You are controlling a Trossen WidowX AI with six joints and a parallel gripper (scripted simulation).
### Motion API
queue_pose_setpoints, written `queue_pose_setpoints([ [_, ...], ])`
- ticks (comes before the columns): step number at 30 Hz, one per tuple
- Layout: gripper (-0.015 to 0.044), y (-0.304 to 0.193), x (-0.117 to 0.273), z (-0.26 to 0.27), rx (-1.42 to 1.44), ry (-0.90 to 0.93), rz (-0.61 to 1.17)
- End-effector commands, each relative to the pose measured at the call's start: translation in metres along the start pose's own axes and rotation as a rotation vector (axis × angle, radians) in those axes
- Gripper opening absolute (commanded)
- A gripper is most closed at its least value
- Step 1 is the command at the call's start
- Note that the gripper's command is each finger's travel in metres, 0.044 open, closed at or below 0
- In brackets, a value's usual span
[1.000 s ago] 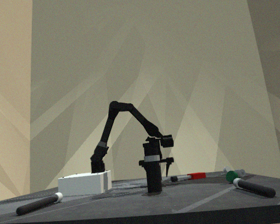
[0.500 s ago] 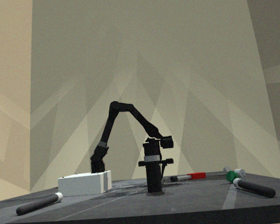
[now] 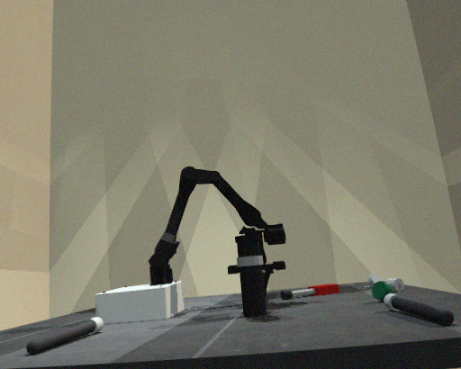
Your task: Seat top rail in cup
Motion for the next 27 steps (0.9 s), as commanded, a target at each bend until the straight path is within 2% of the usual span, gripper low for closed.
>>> queue_pose_setpoints([
  [1, 0.0000, 0.000, 0.005, 0.000, 0.006, -0.001, -0.001],
  [5, 0.0000, 0.004, 0.017, 0.000, -0.001, 0.000, 0.048],
  [16, 0.0000, 0.018, 0.077, 0.008, -0.024, -0.031, 0.285],
  [27, 0.0000, 0.017, 0.073, 0.009, -0.021, -0.018, 0.283],
])
Point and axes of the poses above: the point midway between the two fingers, 35 mm back from their tips, its own x axis back along the fingers, its own z axis across the jaws, y = z × x, the point moved 7 cm from there along x, back along the fingers, and after that the axes turned 6 degrees about -x, right-handed, at the moved point
